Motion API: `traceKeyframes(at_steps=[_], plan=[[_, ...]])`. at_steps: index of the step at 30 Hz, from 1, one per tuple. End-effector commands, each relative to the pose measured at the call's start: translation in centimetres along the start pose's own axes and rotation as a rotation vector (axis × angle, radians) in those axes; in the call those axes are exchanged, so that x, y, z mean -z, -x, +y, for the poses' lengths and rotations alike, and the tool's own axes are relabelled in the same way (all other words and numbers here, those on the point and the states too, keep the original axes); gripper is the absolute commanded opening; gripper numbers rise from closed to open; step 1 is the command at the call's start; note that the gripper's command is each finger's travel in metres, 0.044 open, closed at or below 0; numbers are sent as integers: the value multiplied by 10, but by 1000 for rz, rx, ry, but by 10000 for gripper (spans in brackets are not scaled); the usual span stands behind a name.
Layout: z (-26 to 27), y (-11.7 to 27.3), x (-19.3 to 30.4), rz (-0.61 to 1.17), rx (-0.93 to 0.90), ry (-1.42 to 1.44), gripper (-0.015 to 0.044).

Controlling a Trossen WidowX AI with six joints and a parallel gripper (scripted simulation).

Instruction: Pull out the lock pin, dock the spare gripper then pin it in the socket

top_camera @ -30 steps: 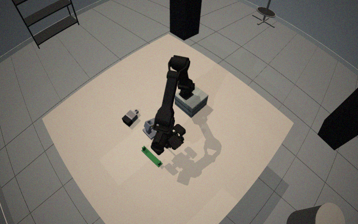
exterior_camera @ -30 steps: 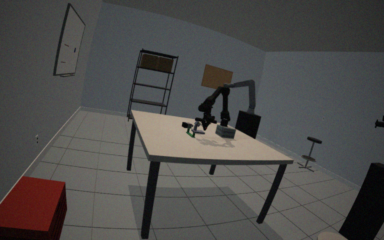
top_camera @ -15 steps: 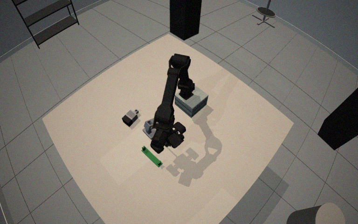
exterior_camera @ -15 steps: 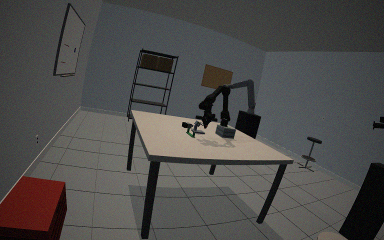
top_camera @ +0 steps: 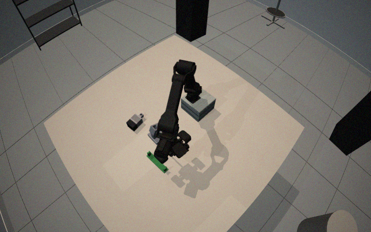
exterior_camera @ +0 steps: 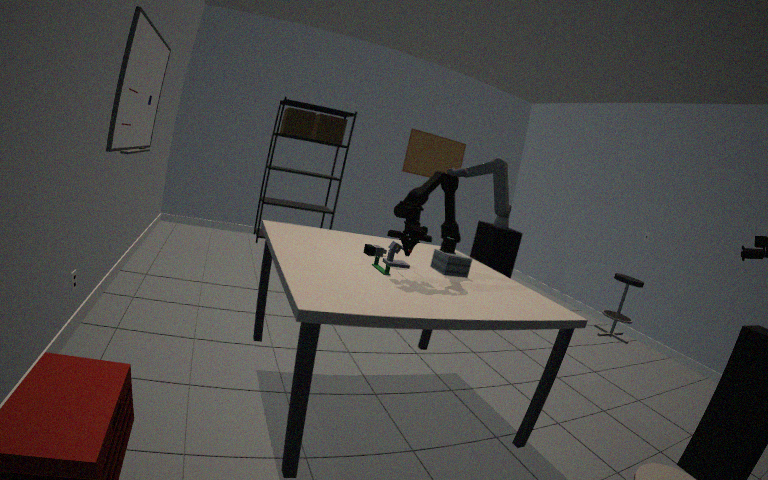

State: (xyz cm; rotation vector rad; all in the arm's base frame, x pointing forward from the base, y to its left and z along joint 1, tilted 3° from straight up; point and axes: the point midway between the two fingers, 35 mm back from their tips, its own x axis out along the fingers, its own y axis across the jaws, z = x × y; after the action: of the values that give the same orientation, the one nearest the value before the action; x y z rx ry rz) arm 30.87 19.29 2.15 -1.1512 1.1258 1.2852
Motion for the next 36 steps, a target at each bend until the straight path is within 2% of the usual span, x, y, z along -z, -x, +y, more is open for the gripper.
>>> traceKeyframes(at_steps=[1,25,36], plan=[[-11,0,-7,2,-4,10,0],[-71,-1,-43,-1,-2,38,0],[-75,-11,-44,-2,2,41,0]])
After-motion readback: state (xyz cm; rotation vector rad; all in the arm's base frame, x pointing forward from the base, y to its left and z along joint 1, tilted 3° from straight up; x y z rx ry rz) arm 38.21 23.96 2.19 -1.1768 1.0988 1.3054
